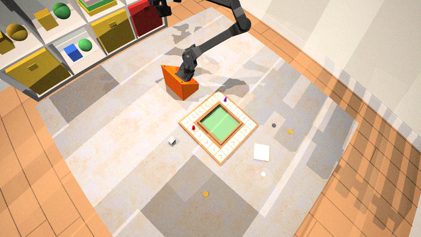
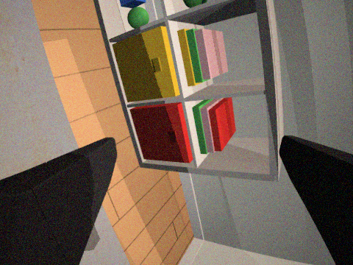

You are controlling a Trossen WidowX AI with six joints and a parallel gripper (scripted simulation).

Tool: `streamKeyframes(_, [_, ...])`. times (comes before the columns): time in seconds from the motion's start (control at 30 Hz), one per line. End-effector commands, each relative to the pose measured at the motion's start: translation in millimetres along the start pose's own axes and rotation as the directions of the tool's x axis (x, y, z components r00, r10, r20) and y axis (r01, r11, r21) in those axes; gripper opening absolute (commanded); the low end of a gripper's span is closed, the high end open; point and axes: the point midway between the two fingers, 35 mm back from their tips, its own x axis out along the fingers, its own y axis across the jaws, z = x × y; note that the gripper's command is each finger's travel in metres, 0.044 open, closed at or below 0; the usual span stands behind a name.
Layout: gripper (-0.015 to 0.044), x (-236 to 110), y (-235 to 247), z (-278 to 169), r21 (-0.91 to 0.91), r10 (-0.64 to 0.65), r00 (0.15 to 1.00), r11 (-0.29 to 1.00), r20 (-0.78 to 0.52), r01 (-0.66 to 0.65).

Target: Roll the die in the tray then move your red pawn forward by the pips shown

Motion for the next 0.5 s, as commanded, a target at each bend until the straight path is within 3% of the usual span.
streamKeyframes(0.0, [0.0374,0,0,3,-0.004,0.001,1.000,1.000,0.008,-0.001])
streamKeyframes(0.13, [0.0275,-2,-1,61,-0.086,0.023,0.985,0.996,0.172,-0.008])
streamKeyframes(0.3, [0.0275,-21,10,146,-0.221,0.095,0.917,0.975,0.386,-0.008])
streamKeyframes(0.47, [0.0275,-55,32,214,-0.373,0.179,0.834,0.927,0.522,0.034])
